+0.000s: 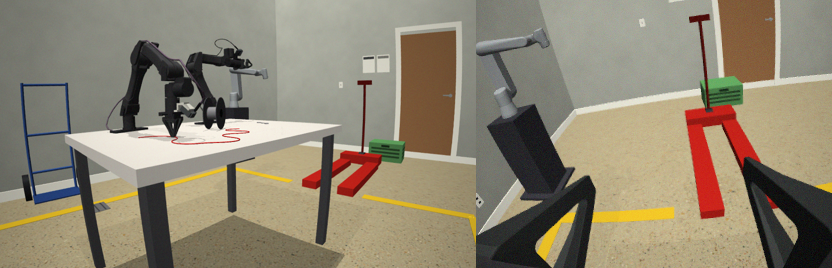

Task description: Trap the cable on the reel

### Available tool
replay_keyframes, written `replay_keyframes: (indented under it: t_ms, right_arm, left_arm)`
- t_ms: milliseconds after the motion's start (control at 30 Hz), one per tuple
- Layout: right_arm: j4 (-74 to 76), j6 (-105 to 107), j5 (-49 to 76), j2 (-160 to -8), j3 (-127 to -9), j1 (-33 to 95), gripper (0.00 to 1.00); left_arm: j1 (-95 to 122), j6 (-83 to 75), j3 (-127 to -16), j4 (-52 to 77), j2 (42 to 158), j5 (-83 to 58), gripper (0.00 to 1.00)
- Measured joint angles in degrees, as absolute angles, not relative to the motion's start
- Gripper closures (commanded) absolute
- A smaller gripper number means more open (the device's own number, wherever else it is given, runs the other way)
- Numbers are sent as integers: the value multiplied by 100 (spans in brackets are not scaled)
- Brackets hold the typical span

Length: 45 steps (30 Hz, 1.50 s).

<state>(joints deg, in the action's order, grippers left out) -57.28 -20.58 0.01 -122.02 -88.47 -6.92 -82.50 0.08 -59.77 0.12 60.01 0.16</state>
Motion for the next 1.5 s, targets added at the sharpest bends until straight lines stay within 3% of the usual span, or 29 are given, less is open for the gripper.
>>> replay_keyframes:
  t_ms: [233,1500]
  right_arm:
    - [-5728,-2058,1,-12202,-8847,-692,100]
    - [-6473,-2038,1,-11974,-9306,-666,100]
  left_arm:
    - [-8250,8,-5977,12,6001,16,0]
    - [-8250,8,-5977,12,6001,16,0]
